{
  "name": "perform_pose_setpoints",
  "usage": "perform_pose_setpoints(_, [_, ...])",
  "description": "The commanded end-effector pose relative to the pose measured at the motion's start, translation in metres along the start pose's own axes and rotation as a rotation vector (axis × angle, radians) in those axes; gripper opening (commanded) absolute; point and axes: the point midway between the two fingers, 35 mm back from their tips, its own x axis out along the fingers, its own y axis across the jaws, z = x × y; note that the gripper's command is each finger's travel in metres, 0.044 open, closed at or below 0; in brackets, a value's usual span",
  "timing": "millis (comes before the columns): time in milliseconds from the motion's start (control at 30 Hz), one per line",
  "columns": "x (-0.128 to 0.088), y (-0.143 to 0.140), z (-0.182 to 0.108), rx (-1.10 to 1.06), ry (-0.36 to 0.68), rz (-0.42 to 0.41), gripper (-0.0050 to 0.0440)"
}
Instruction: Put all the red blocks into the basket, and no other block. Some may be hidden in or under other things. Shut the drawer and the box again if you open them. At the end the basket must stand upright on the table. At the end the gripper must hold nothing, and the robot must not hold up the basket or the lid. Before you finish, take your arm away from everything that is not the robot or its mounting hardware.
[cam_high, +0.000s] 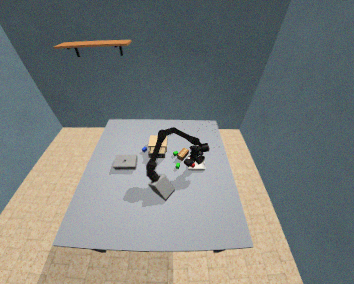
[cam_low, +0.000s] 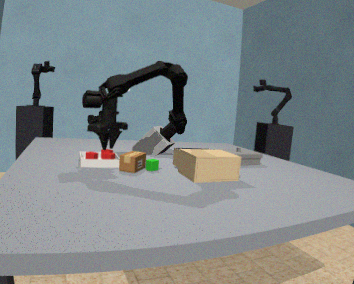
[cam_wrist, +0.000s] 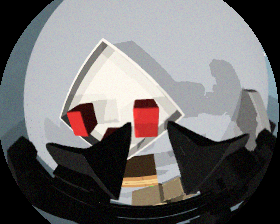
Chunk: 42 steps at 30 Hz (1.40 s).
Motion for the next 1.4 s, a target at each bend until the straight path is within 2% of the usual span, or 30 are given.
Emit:
perform_pose_setpoints(0, [-0.027, 0.003, -0.001, -0.013, -0.01, 0.015, 0.0197])
perform_pose_setpoints(33, [-0.027, 0.003, -0.001, -0.013, -0.01, 0.015, 0.0197])
perform_pose_setpoints(333, [-0.087, 0.002, -0.002, -0.013, -0.01, 0.015, 0.0197])
perform_pose_setpoints(600, [-0.088, 0.002, -0.002, -0.013, -0.01, 0.015, 0.0197])
perform_pose_setpoints(633, [-0.087, -0.004, -0.01, 0.054, -0.009, 0.015, 0.0148])
perform_pose_setpoints(767, [-0.095, -0.008, -0.049, -0.213, -0.014, 0.014, 0.0148])
perform_pose_setpoints(900, [-0.096, -0.009, -0.054, -0.48, -0.018, 0.012, 0.0148])
perform_pose_setpoints(1067, [-0.103, -0.025, -0.101, -0.813, -0.024, 0.008, 0.0148])
perform_pose_setpoints(1100, [-0.103, -0.026, -0.103, -0.88, -0.025, 0.007, 0.0148])
perform_pose_setpoints(1167, [-0.103, -0.026, -0.103, -0.88, -0.025, 0.007, 0.0148])
perform_pose_setpoints(1233, [-0.103, -0.026, -0.103, -1.013, -0.028, 0.005, 0.0148])
perform_pose_setpoints(1367, [-0.105, -0.045, -0.139, -1.279, -0.031, 0.0, 0.0148])
